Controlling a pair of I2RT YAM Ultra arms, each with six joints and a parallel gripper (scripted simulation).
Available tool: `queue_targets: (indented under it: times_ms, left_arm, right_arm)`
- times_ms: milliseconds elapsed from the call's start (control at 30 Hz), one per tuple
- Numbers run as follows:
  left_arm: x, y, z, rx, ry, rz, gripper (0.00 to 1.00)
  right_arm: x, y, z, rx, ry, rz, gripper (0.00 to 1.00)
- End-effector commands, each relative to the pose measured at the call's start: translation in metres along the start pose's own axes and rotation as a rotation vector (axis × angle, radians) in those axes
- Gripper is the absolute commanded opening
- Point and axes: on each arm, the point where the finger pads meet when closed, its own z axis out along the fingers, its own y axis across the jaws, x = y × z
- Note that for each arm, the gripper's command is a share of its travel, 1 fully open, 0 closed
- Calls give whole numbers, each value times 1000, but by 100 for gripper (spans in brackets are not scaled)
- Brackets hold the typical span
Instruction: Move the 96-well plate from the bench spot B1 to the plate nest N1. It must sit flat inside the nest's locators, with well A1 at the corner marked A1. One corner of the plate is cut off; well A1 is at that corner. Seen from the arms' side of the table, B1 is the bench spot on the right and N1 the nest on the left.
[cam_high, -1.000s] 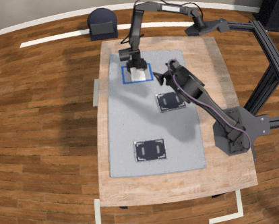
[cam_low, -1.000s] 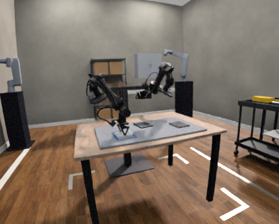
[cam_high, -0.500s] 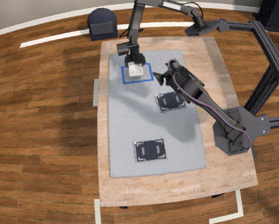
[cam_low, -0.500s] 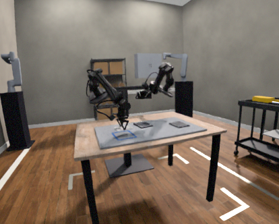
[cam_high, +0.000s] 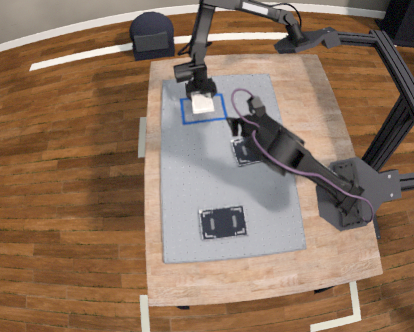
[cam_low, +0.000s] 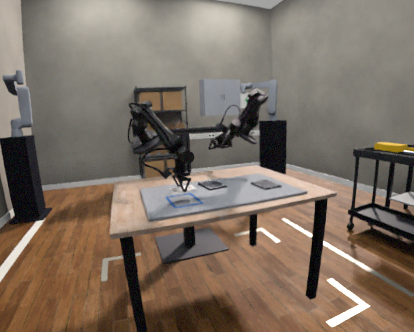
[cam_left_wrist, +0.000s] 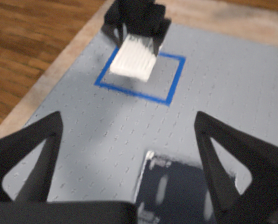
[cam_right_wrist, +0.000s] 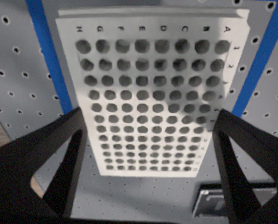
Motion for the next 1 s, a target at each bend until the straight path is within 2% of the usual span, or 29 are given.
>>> queue_targets:
  times_ms: [0, 167, 233, 300, 367, 500, 867, 967]
  left_arm:
    - [19, -10, -26, 234, 98, 99, 100]
    - [5, 41, -54, 188, 74, 104, 100]
    - [3, 49, -64, 194, 71, 112, 100]
    - [5, 52, -73, 213, 73, 118, 100]
    - [5, 52, -73, 213, 73, 118, 100]
    - [14, 49, -102, 283, 88, 129, 100]
    - [24, 43, -169, 411, 79, 134, 100]
    - [25, 40, -177, 428, 76, 132, 100]
  right_arm:
    - [23, -11, -2, -13, -10, -167, 79]
    - [58, -37, -3, -4, -8, -391, 79]
    - [72, -47, -3, -2, -9, -485, 79]
    - [85, -56, -3, 1, -9, -576, 79]
    - [85, -56, -3, 1, -9, -576, 79]
    - [121, -78, -6, 12, -8, -834, 79]
    - [200, -136, -7, 30, 6, -1364, 79]
    - [207, -142, -7, 33, 7, -1416, 79]
